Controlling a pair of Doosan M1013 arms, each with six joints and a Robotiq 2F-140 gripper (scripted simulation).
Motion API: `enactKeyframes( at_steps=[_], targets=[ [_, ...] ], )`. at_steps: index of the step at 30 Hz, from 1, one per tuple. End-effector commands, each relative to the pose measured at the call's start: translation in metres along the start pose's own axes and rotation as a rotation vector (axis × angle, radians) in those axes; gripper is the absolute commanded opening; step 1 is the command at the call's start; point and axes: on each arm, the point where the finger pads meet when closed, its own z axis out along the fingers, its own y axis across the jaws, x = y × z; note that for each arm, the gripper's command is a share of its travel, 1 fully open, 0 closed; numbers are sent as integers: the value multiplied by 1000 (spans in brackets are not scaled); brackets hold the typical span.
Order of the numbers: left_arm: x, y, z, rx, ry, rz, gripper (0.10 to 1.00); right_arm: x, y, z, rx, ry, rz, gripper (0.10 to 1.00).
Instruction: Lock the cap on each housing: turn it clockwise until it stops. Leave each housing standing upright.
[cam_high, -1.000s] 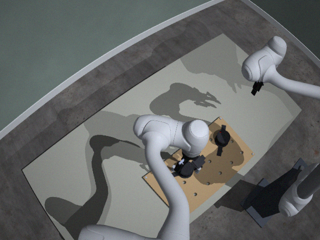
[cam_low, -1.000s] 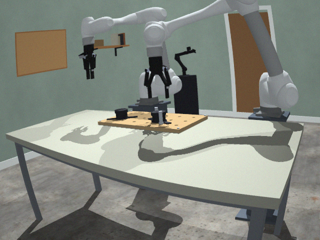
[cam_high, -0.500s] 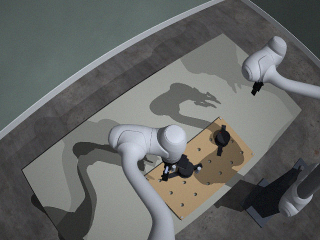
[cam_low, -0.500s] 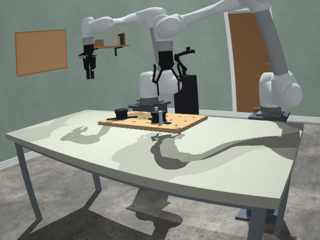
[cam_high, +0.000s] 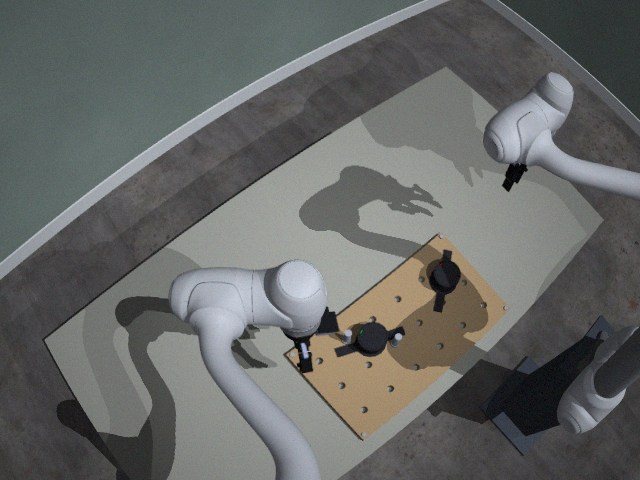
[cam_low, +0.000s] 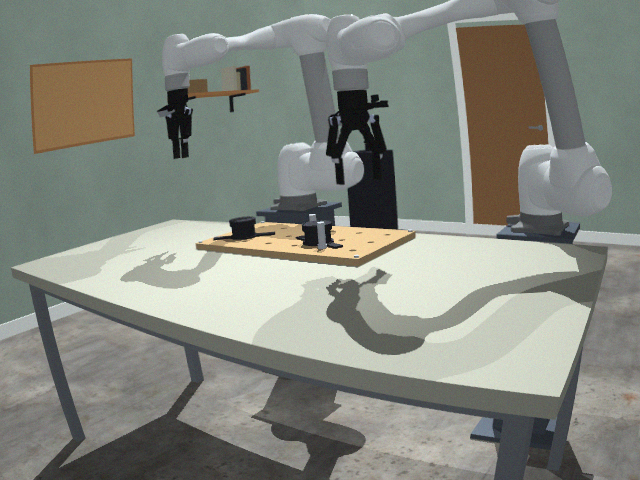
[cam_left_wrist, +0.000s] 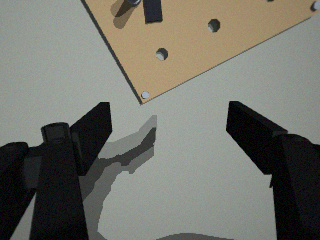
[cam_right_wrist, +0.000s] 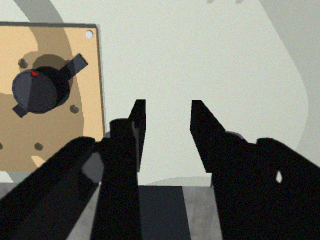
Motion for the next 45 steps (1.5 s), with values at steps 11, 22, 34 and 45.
enactKeyframes(
  at_steps=[11, 22, 34, 45],
  targets=[
    [-85, 10, -24, 3, -3, -466, 731, 0, 0, -1, 1, 2, 0, 328],
    [-149, 19, -41, 4, -4, -813, 731, 0, 0, -1, 1, 2, -1, 328],
    [-234, 30, -64, 5, -3, -1273, 731, 0, -1, 0, 1, 3, -1, 328],
    [-297, 38, -80, 5, -3, -1618, 731, 0, -1, 0, 1, 3, -1, 328]
  ],
)
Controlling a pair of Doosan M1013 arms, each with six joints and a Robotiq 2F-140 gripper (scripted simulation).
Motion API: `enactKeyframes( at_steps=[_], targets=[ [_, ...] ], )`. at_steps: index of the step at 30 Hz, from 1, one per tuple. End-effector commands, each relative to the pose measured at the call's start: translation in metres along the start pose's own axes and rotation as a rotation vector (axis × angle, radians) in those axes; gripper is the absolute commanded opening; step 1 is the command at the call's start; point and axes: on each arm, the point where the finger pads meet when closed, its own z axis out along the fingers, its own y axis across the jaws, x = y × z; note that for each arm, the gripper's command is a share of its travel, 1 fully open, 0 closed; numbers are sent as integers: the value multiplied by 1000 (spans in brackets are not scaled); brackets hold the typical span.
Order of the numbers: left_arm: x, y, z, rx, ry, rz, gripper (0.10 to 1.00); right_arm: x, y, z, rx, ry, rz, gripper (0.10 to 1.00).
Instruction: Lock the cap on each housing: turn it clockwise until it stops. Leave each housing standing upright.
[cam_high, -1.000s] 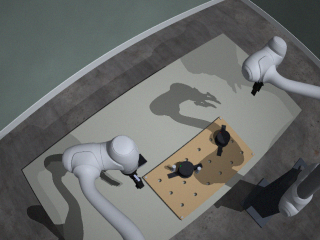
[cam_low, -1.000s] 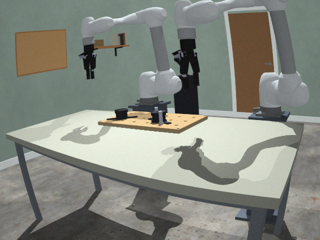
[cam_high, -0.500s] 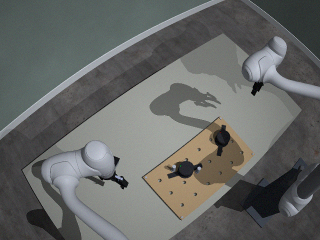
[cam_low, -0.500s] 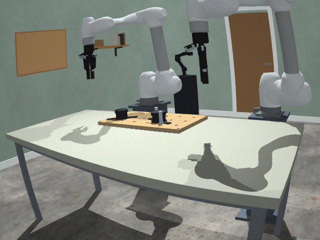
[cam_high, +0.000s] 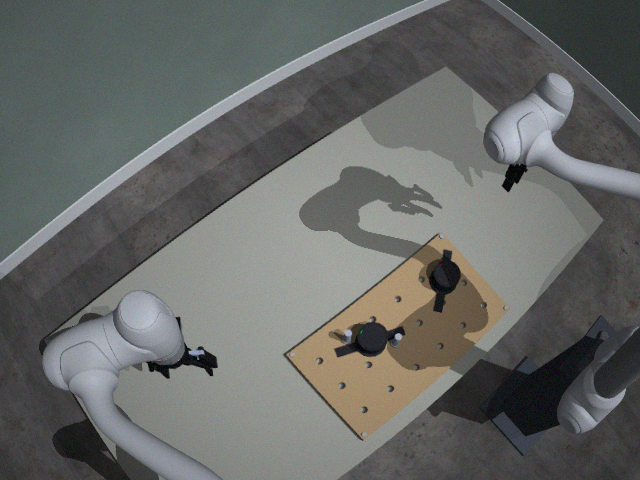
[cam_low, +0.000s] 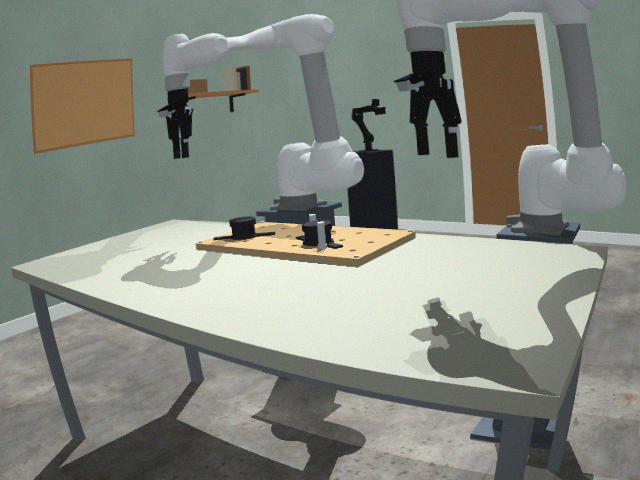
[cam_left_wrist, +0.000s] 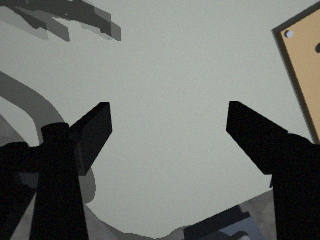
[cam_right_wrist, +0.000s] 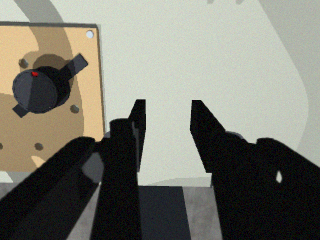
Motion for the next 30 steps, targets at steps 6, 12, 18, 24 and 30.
enactKeyframes(
  at_steps=[6, 12, 18, 24, 30],
  targets=[
    [-12, -63, -18, 3, -1, -348, 731, 0, 0, -1, 1, 2, 0, 328],
    [-17, -87, -24, 3, -1, -483, 731, 0, 0, -1, 1, 2, 0, 328],
    [-17, -91, -25, 2, 0, -504, 731, 0, 0, -1, 1, 2, 0, 328],
    [-17, -90, -25, 2, 0, -499, 339, 0, 0, -1, 1, 2, 0, 328],
    [-17, -90, -25, 2, 0, -499, 339, 0, 0, -1, 1, 2, 0, 328]
  ],
)
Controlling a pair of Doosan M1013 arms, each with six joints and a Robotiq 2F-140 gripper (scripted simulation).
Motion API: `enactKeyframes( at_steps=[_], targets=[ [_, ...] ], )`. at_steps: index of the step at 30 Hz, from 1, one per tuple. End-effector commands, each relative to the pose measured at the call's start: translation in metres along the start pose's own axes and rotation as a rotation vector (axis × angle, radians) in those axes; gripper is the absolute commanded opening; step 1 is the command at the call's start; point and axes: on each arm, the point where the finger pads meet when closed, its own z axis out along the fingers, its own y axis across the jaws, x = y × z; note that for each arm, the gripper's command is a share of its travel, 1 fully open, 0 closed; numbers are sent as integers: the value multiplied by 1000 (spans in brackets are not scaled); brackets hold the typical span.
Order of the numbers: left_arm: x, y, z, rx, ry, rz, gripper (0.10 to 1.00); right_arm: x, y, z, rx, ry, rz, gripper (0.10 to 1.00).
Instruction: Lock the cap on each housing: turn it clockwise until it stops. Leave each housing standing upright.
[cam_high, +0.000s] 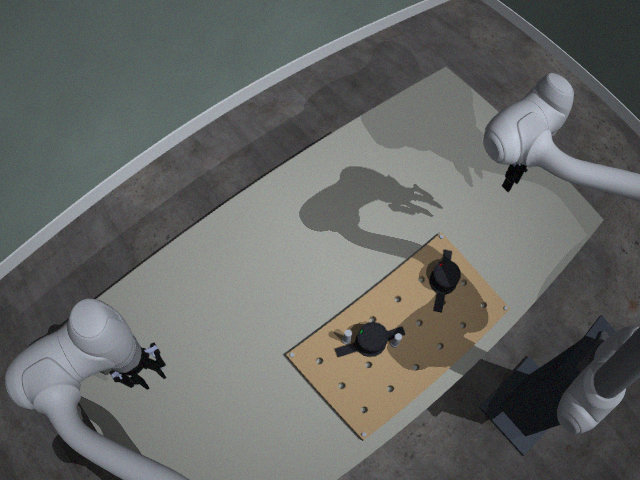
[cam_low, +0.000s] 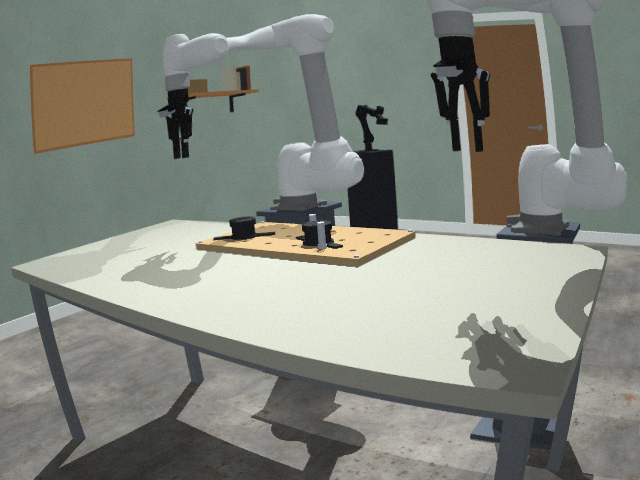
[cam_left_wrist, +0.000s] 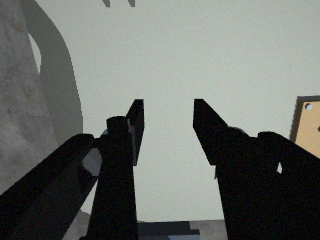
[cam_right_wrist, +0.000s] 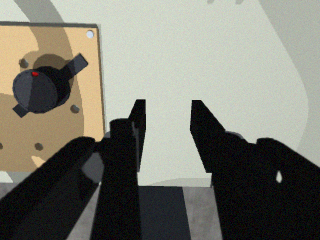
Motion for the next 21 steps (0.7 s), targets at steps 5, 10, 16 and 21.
enactKeyframes(
  at_steps=[5, 10, 16, 21],
  targets=[
    [0, 0, -1, 0, 1, 0, 339, 0, 0, -1, 0, 1, 0, 328],
    [0, 0, -1, 0, 1, 0, 339, 0, 0, -1, 0, 1, 0, 328],
    [0, 5, 1, 6, -1, -5, 339, 0, 0, -1, 0, 1, 0, 328],
    [-4, 35, 16, 44, -17, -38, 339, 0, 0, -1, 0, 1, 0, 328]
  ],
)
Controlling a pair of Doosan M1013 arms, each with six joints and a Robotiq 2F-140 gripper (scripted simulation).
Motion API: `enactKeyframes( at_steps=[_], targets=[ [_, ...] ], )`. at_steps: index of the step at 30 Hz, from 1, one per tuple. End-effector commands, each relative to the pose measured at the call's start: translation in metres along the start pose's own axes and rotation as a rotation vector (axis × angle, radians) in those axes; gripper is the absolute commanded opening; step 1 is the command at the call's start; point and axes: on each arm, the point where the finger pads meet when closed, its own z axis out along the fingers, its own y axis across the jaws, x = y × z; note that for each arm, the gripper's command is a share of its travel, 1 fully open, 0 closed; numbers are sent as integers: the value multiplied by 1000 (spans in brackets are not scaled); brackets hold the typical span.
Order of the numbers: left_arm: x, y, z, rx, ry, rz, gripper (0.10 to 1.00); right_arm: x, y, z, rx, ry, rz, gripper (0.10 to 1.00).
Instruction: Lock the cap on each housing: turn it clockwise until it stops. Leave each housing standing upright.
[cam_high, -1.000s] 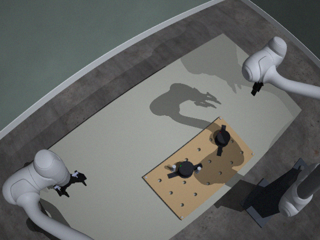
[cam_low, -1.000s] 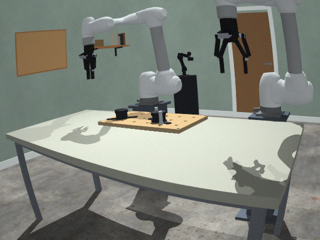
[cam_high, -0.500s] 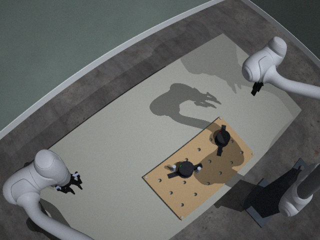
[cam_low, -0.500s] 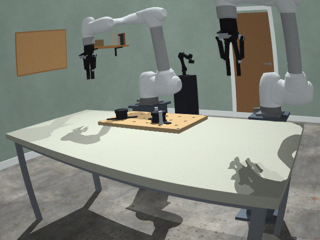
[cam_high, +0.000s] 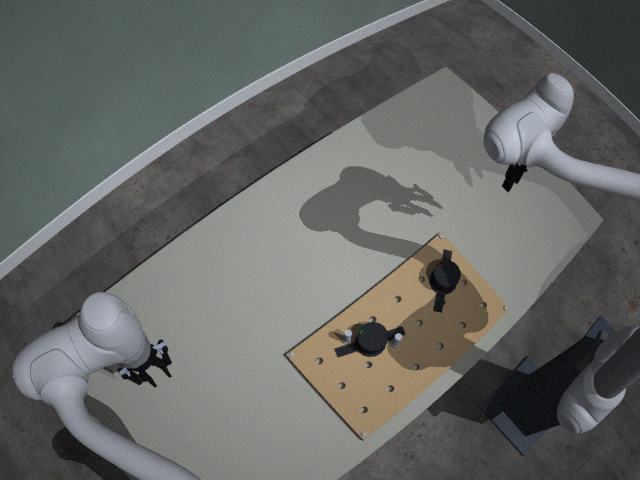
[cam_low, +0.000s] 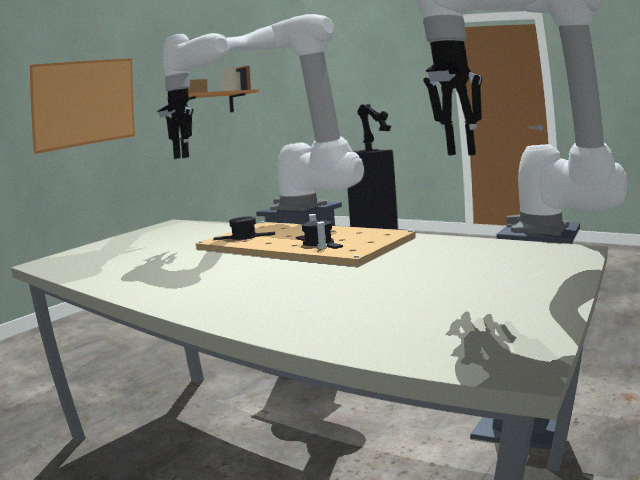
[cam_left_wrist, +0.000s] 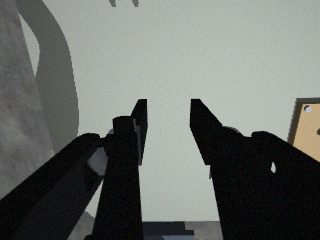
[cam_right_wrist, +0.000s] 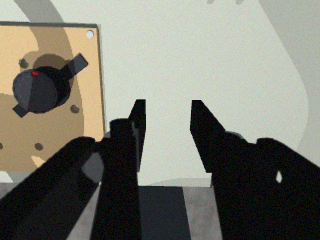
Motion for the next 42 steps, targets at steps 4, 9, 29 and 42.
enactKeyframes(
  at_steps=[4, 9, 29, 42],
  targets=[
    [-8, 47, 21, 62, -17, -50, 339, 0, 0, -1, 0, 1, 0, 328],
    [-12, 66, 30, 89, -20, -70, 339, 0, 0, -1, 0, 1, 0, 328],
    [-51, 181, 76, 249, 32, -191, 339, 0, 0, -1, 0, 1, 0, 328],
    [-84, 246, 102, 330, 113, -253, 339, 0, 0, -1, 0, 1, 0, 328]
  ],
)
